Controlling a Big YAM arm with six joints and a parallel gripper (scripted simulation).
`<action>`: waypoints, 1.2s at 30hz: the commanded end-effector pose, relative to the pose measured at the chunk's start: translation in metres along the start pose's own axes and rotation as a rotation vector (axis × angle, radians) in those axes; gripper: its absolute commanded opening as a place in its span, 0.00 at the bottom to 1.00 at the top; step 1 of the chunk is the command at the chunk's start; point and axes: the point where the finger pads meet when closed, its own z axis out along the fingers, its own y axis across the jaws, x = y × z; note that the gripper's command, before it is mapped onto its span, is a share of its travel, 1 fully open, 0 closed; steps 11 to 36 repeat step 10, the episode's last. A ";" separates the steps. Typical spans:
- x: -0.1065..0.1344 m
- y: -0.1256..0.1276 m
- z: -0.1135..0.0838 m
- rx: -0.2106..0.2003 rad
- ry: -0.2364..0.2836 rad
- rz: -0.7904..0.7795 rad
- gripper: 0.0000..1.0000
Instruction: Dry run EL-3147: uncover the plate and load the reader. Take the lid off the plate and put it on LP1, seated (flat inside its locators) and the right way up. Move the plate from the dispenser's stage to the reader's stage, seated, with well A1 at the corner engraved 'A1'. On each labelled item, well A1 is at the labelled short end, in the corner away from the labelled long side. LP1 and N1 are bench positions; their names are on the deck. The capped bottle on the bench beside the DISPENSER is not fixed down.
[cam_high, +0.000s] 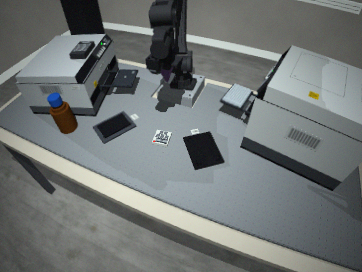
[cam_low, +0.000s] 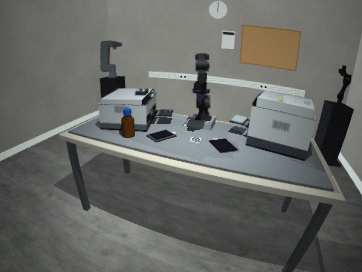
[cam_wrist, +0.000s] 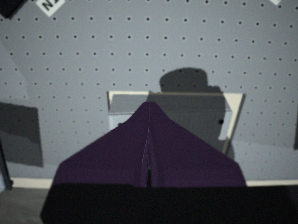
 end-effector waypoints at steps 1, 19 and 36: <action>0.009 -0.020 -0.002 0.004 0.000 -0.032 0.00; 0.007 -0.031 -0.002 -0.003 0.005 -0.039 0.00; 0.007 -0.031 -0.002 -0.003 0.005 -0.039 0.00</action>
